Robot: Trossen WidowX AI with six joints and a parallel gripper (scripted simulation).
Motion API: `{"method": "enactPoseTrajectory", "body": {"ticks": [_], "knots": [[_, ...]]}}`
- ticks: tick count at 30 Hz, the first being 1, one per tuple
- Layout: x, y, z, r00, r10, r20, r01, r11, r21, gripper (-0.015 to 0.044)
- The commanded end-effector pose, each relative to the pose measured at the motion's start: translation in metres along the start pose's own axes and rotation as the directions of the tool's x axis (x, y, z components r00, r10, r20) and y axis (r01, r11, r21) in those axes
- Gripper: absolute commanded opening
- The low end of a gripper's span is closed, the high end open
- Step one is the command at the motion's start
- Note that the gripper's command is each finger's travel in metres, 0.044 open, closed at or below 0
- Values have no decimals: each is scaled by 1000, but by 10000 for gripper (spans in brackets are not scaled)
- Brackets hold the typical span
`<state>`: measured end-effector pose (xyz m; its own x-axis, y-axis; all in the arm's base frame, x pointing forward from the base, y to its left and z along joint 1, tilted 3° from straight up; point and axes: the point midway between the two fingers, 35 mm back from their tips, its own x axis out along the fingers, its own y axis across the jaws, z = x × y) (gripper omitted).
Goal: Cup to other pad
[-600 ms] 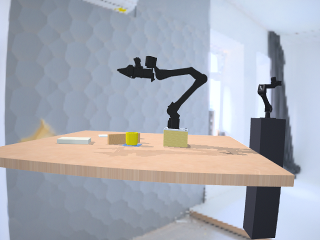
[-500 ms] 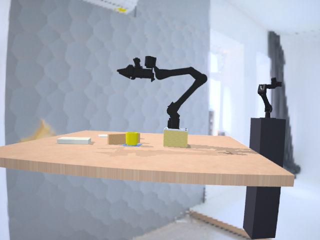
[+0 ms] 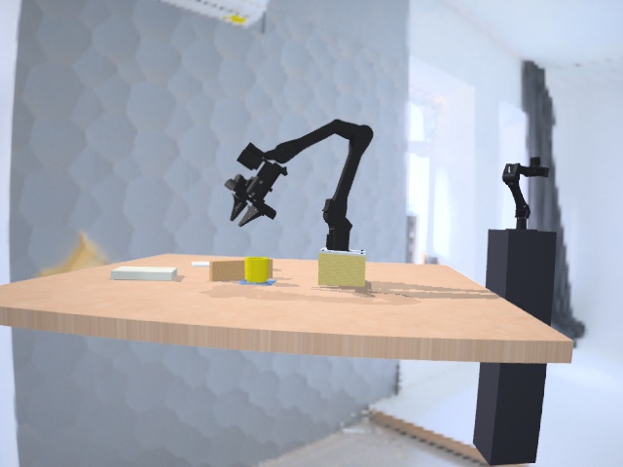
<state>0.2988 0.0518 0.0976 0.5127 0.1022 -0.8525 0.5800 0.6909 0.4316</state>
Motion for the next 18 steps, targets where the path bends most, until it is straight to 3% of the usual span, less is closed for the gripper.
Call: {"method": "enactPoseTrajectory", "body": {"ticks": [1, 4, 18], "knots": [[20, -53, -61, 902, -343, -263, 409, 873, 265, 167], [18, -67, -76, 843, -434, -318, 525, 792, 312, 167], [23, -69, -78, 843, -434, -318, 525, 792, 312, 167]]}}
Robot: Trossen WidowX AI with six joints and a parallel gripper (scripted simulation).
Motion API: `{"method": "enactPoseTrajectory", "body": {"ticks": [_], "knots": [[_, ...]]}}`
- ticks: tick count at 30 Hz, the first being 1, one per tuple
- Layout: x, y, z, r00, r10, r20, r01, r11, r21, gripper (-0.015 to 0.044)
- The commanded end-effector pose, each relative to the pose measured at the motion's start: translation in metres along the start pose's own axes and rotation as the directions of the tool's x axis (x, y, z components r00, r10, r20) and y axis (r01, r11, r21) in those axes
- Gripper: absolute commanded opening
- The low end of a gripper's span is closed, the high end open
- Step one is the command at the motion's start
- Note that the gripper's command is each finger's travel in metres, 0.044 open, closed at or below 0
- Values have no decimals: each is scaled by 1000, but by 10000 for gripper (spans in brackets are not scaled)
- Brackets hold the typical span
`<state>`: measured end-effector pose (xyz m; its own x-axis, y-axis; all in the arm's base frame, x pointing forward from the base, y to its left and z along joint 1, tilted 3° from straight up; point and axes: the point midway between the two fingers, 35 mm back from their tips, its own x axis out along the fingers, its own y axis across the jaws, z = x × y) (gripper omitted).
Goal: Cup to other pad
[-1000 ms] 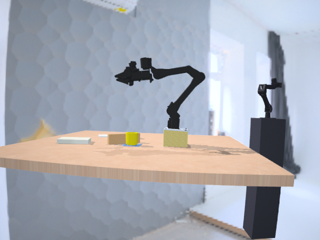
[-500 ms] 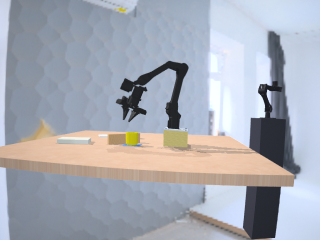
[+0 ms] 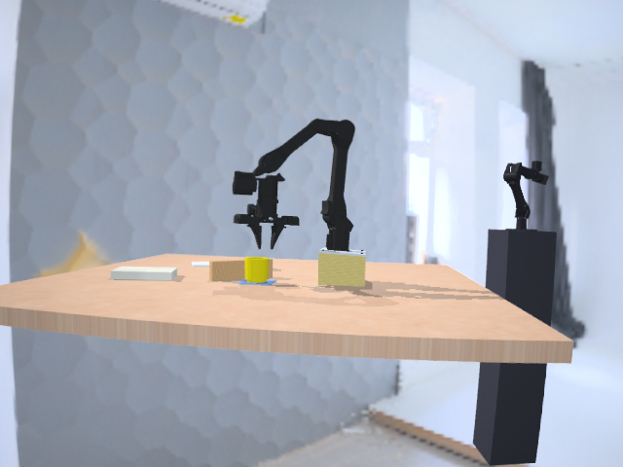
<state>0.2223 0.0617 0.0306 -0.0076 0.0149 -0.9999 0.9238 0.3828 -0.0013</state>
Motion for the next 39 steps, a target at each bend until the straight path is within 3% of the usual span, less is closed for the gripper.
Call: {"method": "enactPoseTrajectory", "body": {"ticks": [1, 39], "knots": [[7, -1, -1, 1000, -13, -5, 13, 1000, 6, 167], [62, -5, 0, 1000, -13, -5, 13, 1000, 6, 167]]}}
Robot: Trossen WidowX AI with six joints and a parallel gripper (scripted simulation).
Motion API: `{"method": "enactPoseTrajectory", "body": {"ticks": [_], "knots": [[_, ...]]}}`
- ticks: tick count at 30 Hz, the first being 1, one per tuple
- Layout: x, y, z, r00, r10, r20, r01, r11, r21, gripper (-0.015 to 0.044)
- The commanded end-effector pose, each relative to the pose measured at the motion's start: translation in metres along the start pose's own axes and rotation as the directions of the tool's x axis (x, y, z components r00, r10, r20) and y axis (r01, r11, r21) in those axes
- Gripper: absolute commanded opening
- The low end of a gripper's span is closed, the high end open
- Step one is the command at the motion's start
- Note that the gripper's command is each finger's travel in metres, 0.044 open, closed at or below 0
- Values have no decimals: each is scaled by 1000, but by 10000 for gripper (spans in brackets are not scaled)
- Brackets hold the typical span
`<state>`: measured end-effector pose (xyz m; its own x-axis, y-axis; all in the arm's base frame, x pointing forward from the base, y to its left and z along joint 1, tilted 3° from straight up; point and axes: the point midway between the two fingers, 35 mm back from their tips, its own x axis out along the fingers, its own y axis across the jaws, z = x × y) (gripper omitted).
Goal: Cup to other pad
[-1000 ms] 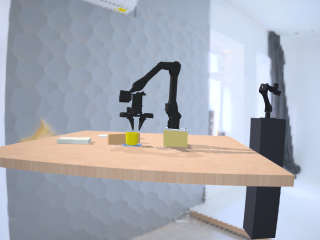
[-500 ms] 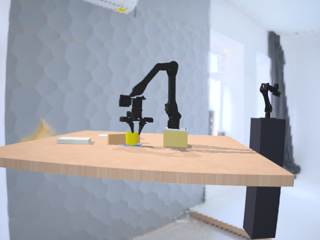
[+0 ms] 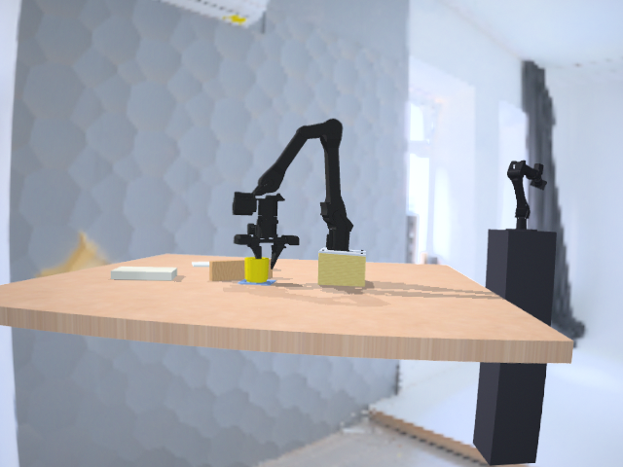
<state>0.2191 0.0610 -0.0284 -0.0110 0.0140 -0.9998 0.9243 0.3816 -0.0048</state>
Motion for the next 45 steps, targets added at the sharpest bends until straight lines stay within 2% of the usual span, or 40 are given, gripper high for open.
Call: {"method": "enactPoseTrajectory", "body": {"ticks": [1, 4, 28, 45], "knots": [[3, -2, -1, 1000, -10, -4, 10, 1000, 5, 167], [3, -2, -1, 1000, -10, -4, 10, 1000, 5, 167], [1, -1, 0, 1000, -3, -1, 3, 1000, 0, 0], [-54, 4, 1, 1000, -7, -3, 7, 1000, 3, 0]]}}
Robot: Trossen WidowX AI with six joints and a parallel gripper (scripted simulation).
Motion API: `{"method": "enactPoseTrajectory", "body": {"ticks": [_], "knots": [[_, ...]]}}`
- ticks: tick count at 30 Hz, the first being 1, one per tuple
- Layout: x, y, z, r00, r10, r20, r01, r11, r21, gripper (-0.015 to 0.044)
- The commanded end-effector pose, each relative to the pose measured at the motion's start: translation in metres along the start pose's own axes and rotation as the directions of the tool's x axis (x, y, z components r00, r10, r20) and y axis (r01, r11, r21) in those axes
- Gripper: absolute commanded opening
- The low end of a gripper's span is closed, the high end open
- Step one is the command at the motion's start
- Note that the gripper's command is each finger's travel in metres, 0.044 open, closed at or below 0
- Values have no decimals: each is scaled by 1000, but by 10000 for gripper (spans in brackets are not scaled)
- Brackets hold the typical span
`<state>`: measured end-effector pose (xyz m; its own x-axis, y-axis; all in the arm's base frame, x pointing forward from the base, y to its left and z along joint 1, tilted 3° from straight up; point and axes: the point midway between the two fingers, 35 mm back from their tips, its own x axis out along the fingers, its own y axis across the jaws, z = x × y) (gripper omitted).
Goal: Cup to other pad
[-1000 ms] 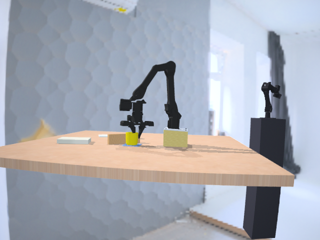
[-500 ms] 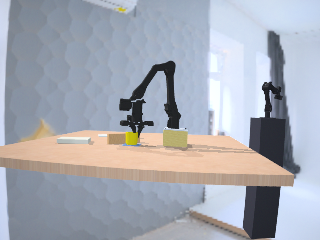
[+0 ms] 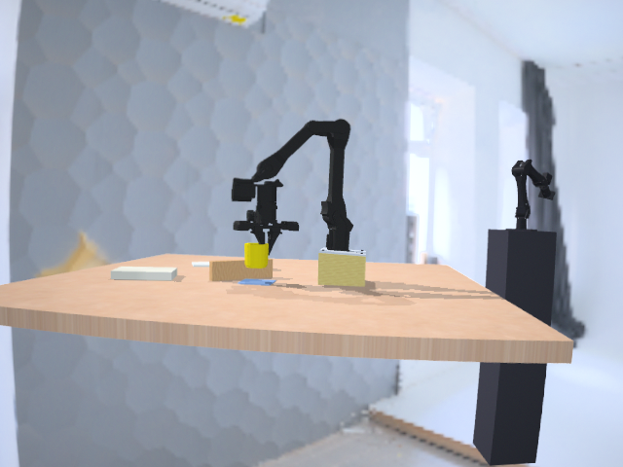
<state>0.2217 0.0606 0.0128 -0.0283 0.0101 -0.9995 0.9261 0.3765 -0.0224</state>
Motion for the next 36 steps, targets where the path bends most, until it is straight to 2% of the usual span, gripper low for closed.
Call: {"method": "enactPoseTrajectory", "body": {"ticks": [1, 8, 36], "knots": [[-16, 2, 0, 1000, 10, 0, -10, 1000, -2, 0], [-41, -1, 0, 1000, 9, -1, -9, 1000, -1, 0], [-38, 3, 14, 1000, 6, 1, -6, 1000, 2, 0]]}}
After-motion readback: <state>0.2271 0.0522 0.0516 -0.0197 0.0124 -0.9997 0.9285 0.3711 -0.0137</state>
